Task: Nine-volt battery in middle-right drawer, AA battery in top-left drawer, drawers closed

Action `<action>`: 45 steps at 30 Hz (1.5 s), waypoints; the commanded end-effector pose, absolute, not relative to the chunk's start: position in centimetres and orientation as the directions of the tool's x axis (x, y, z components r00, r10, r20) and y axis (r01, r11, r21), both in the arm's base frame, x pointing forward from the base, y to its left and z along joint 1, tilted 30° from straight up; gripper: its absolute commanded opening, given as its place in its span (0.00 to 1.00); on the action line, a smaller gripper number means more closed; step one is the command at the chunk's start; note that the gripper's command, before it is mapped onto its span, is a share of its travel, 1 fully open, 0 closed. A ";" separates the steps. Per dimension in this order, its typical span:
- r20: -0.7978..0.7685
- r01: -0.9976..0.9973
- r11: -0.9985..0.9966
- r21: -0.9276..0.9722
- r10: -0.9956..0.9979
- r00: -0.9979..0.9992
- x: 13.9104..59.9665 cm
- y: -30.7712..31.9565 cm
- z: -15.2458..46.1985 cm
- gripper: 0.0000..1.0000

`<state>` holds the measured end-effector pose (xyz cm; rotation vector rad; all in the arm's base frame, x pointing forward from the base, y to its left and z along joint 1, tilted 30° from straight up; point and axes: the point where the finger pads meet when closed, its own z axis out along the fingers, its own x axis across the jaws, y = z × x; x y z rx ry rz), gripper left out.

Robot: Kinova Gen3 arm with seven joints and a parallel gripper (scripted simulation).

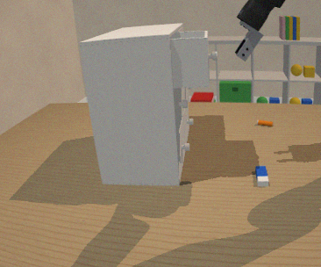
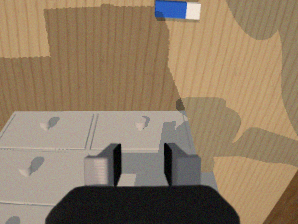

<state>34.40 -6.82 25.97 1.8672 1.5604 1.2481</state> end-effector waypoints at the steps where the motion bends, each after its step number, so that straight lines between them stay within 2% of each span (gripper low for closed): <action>1: 0.370 0.565 -0.297 0.770 0.929 -0.016 33.9 -7.1 26.0 0.67; 16: 0.370 0.565 -0.297 0.770 0.929 -0.016 29.6 -7.2 26.0 0.67; 45: 0.370 0.613 -0.283 0.738 0.929 -0.017 28.4 -7.4 26.7 0.67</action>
